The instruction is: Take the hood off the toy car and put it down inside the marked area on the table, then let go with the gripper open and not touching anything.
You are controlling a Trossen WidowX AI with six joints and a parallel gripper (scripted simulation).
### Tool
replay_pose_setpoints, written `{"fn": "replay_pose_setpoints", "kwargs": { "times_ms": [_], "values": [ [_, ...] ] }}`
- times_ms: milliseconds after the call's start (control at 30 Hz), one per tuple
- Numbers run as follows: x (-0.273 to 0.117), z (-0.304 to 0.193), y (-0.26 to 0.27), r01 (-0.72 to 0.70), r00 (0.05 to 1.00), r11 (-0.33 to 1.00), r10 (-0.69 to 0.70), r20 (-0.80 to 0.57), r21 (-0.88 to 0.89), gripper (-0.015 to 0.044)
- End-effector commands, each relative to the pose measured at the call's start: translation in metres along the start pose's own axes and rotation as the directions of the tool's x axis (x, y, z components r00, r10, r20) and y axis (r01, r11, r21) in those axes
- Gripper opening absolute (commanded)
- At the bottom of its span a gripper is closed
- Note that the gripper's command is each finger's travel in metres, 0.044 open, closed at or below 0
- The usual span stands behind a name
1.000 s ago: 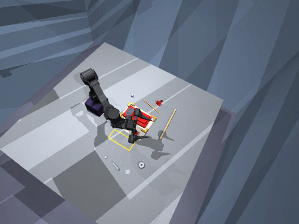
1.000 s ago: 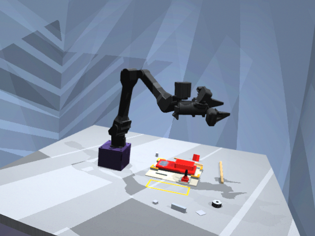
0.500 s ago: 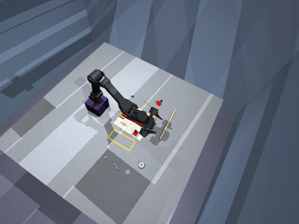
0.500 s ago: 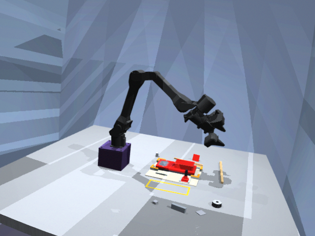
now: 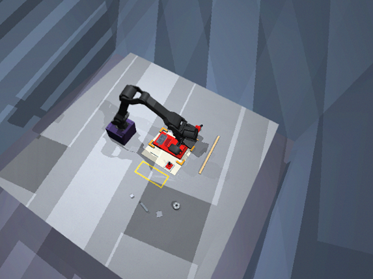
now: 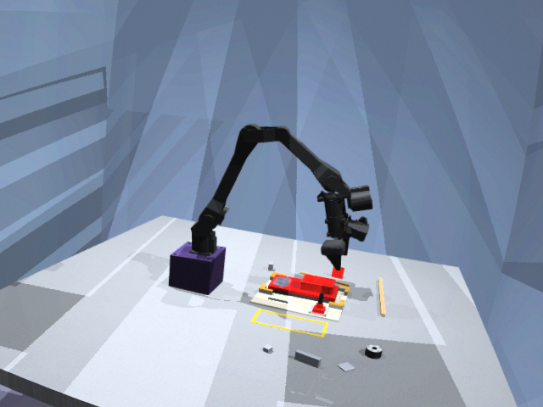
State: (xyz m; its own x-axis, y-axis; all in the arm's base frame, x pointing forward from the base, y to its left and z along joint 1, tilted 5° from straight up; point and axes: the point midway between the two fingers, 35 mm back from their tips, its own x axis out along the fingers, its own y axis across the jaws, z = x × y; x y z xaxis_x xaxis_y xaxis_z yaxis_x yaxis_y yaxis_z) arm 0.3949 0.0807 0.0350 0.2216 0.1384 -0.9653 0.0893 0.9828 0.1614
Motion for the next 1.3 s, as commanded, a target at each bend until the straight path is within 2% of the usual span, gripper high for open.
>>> {"fn": "replay_pose_setpoints", "kwargs": {
  "times_ms": [0, 1267],
  "values": [
    [0.002, -0.056, 0.006, 0.186, 0.953, 0.973, -0.213, -0.217, -0.139, 0.044],
    [0.027, -0.06, 0.0, 0.186, 0.952, 0.973, -0.214, -0.217, -0.139, 0.044]
  ]
}}
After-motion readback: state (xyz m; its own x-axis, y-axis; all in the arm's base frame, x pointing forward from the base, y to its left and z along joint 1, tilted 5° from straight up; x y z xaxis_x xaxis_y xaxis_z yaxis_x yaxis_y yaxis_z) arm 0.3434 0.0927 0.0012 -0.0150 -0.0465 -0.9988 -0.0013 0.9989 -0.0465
